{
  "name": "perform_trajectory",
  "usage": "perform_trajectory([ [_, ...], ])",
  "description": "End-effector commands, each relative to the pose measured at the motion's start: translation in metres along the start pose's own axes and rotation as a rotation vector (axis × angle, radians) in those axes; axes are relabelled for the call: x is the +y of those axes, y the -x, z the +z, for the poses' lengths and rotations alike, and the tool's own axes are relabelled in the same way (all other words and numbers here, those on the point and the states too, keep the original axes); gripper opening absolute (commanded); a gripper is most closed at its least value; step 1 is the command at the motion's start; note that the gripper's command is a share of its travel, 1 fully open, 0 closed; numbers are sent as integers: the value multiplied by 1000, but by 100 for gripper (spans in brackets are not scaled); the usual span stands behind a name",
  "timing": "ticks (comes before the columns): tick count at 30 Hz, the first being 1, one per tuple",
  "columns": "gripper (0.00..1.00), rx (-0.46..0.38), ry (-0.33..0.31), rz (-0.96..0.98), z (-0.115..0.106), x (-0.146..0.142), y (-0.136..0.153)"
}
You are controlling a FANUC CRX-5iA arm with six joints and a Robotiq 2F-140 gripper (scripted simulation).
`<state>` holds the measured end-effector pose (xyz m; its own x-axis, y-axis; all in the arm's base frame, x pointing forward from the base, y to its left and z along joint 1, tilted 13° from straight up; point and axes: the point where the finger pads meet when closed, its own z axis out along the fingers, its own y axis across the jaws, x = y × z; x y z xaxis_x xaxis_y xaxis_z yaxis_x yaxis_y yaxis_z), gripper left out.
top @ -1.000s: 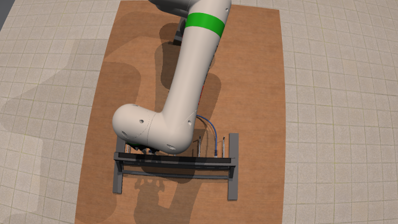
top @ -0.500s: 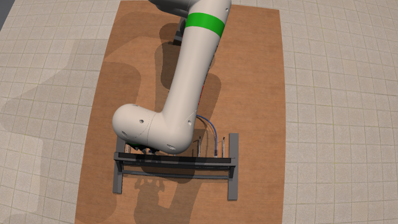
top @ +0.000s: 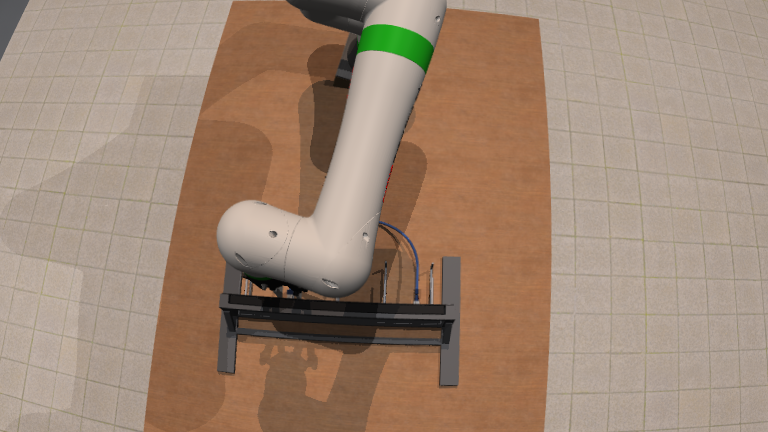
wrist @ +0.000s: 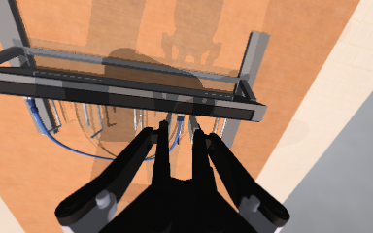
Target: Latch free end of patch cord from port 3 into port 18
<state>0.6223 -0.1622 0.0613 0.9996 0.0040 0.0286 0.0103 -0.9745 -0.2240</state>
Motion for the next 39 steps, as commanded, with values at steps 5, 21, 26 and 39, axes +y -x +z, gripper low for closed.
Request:
perform_trajectory([
  [5, 22, 0, 0, 0, 0, 0, 0],
  [21, 22, 0, 0, 0, 0, 0, 0],
  [26, 22, 0, 0, 0, -3, 0, 0],
  [39, 22, 0, 0, 0, -27, 0, 0],
])
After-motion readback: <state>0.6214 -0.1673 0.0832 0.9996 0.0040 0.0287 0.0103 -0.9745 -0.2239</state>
